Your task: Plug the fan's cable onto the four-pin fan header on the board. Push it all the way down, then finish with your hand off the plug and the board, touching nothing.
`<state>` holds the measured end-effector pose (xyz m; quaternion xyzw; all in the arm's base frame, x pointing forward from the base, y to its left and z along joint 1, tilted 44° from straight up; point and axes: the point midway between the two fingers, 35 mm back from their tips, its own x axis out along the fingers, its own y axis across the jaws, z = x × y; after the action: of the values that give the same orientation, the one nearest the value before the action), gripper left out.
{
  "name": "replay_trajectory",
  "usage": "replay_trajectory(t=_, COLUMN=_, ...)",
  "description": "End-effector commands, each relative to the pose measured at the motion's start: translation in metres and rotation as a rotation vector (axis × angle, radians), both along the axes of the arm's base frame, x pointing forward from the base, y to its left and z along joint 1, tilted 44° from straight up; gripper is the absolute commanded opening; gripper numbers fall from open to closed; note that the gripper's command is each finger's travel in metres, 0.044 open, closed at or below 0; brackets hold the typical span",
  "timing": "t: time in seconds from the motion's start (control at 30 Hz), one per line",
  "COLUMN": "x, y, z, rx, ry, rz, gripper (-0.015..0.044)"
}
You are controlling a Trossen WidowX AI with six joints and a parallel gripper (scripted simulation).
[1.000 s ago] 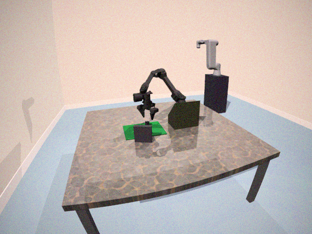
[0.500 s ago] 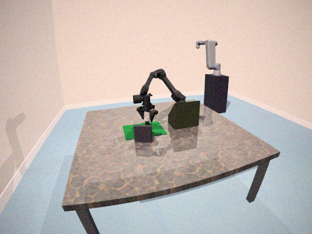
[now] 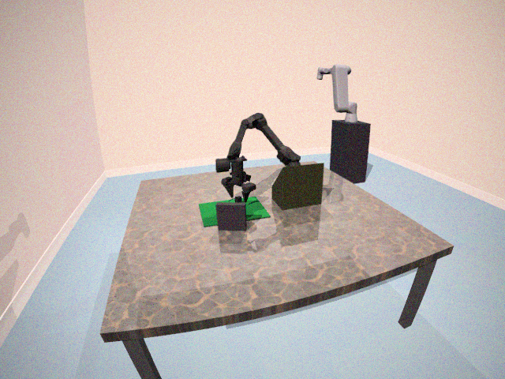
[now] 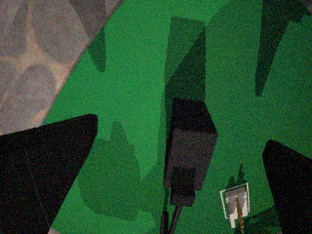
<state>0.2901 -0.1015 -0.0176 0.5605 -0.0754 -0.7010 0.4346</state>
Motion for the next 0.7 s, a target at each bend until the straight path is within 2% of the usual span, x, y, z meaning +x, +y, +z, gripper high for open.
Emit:
replay_trajectory(t=0.0, x=-0.0031, y=-0.0062, z=-0.0055, rx=-0.007, ry=0.01, rz=-0.001, gripper=0.044)
replay_trajectory(t=0.23, x=-0.0035, y=-0.0091, z=-0.0081, rx=-0.008, ry=0.01, rz=-0.001, gripper=0.044)
replay_trajectory(t=0.67, x=-0.0017, y=-0.0071, z=-0.0069, rx=-0.002, ry=0.003, rz=-0.002, gripper=0.0099)
